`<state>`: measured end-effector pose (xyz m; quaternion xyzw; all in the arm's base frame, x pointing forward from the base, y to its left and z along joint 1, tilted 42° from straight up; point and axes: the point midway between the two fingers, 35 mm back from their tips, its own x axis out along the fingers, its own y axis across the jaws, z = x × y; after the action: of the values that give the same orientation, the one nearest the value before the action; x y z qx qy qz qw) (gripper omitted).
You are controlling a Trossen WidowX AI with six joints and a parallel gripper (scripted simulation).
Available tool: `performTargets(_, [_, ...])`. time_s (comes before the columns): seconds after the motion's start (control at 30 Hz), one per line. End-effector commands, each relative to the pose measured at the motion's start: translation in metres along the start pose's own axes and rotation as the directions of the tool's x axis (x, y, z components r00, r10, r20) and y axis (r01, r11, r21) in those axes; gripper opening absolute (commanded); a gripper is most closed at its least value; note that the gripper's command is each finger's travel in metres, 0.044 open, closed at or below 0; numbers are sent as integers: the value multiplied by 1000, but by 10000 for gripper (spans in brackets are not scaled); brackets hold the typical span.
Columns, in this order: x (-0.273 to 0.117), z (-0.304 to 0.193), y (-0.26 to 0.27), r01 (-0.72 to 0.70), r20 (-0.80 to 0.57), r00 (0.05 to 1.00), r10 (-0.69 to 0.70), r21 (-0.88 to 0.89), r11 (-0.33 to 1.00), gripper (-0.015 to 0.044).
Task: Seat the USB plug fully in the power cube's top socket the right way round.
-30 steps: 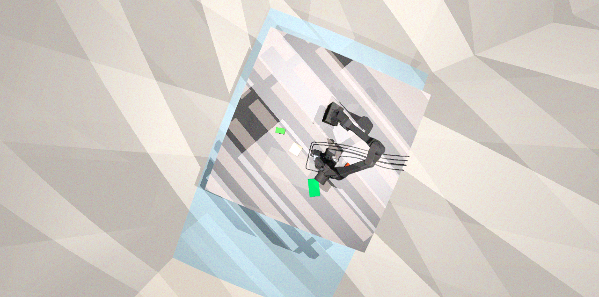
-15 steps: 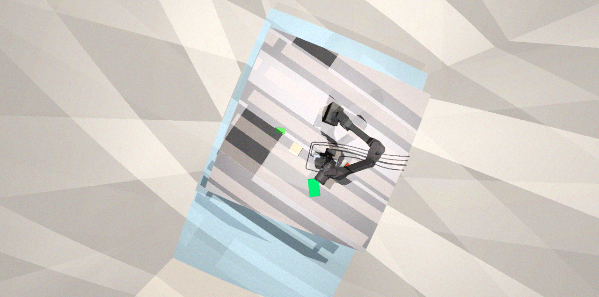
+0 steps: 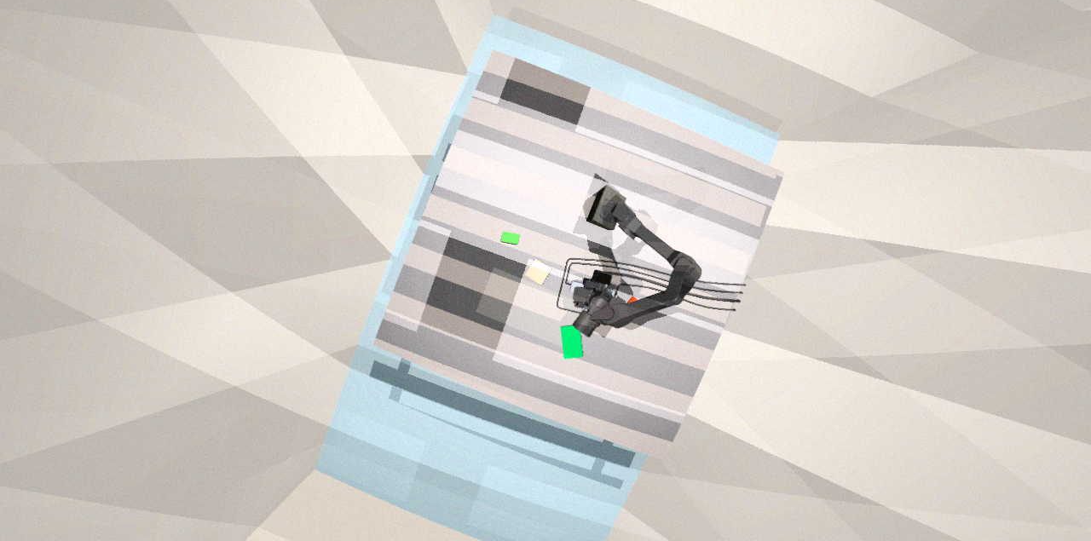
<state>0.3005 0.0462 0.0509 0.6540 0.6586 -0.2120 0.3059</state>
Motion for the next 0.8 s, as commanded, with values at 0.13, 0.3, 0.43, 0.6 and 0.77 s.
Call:
performTargets(0.13, [3,-1,0,3,-6,1000,-3,-1,1000,0])
performTargets(0.3, [3,-1,0,3,-6,1000,-3,-1,1000,0])
performTargets(0.43, [0,0,0,-1,0,1000,1,-1,1000,53])
performTargets(0.6, [0,0,0,-1,0,1000,1,-1,1000,95])
performTargets(0.77, [0,0,0,-1,0,1000,1,-1,1000,95])
